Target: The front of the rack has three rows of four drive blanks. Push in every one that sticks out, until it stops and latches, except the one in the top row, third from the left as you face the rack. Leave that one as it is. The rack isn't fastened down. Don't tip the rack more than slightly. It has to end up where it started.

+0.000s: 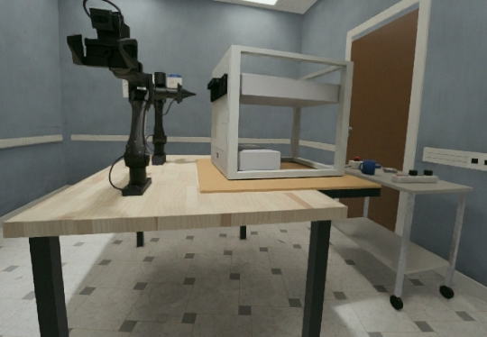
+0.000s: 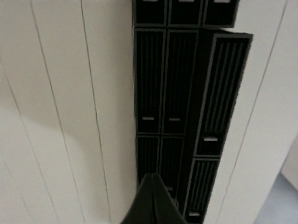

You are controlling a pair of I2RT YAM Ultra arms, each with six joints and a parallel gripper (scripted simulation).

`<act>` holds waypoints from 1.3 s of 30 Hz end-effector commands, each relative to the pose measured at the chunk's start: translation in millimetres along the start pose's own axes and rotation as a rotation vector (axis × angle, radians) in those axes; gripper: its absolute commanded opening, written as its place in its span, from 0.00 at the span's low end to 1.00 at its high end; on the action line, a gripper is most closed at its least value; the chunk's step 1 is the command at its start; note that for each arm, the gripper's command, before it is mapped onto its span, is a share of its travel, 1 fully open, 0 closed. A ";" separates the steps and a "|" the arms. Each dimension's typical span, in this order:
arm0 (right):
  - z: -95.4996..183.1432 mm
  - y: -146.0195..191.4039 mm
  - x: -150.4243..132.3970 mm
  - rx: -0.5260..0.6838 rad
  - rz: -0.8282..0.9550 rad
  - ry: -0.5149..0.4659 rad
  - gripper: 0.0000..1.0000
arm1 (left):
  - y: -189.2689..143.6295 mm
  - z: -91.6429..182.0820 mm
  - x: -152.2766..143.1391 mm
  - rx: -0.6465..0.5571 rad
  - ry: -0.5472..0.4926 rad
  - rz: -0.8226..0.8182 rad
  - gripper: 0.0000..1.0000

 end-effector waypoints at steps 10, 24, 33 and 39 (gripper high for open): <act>-1.3 -3.7 3.2 -0.009 0.008 -0.025 1.00 | -59.5 6.4 10.7 -0.013 -0.043 0.040 0.00; -1.3 -3.7 3.2 -0.009 0.008 -0.025 1.00 | -63.6 -39.2 5.4 -0.011 -0.046 0.004 0.00; -1.3 -3.7 3.2 -0.009 0.008 -0.025 1.00 | -65.8 -62.2 7.7 -0.013 -0.043 0.010 0.00; -1.3 -3.7 3.2 -0.009 0.008 -0.025 1.00 | -69.5 -57.5 8.1 -0.014 -0.030 0.021 0.00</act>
Point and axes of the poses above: on each arm, the point where the finger pads meet when closed, its own z axis back along the fingers, its own y axis across the jaws, x = y × z, the point moved 9 cm from there along z, back along the fingers, and after that the axes turned 12 degrees about z, right-handed, at the moved point
